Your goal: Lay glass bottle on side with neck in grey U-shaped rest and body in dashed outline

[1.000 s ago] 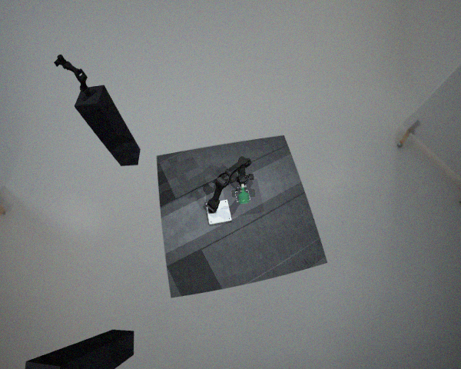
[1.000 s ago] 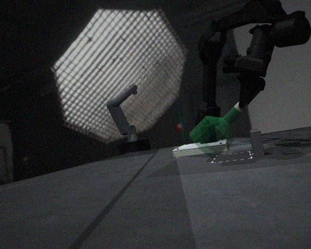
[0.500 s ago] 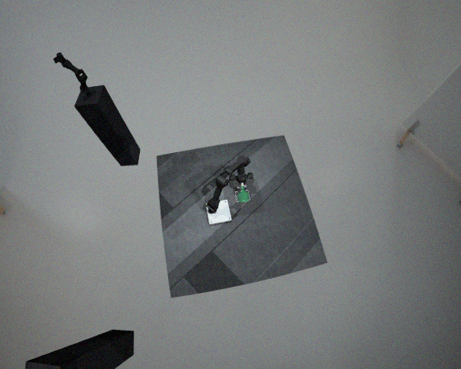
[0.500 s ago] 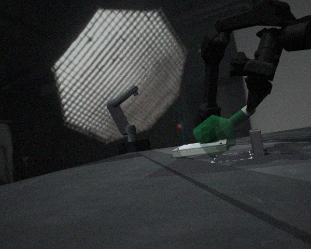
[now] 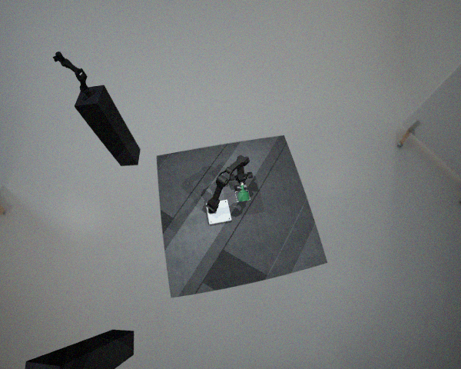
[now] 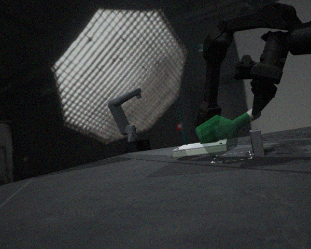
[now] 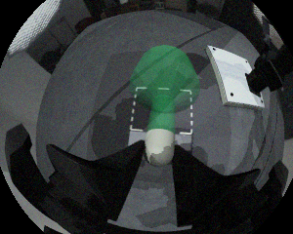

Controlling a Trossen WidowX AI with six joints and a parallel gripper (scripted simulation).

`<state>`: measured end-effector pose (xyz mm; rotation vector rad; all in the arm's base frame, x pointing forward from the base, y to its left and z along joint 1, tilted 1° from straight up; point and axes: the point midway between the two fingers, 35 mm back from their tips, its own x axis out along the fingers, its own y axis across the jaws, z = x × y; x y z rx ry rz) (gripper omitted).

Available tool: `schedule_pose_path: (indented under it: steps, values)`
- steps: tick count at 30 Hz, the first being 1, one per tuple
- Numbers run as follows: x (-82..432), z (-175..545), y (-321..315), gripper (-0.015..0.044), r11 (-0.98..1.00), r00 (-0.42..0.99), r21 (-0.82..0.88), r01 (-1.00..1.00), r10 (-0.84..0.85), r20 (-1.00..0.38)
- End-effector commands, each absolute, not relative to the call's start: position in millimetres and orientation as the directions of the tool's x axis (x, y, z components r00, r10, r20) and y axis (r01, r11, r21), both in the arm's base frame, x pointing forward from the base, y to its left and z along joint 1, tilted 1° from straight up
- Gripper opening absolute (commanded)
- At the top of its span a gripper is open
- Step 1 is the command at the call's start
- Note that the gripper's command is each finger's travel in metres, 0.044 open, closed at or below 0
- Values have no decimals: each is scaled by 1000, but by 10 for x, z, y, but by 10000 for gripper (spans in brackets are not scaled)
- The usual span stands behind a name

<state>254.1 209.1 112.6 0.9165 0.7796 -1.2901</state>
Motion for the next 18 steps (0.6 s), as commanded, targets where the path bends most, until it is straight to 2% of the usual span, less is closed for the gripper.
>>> schedule_pose_path:
  steps: [1,18]
  values:
    - [2536,1076,2116,107,37,126,122,992,-445,-887]
    - [2528,988,2184,107,49,136,128,991,-440,-887]
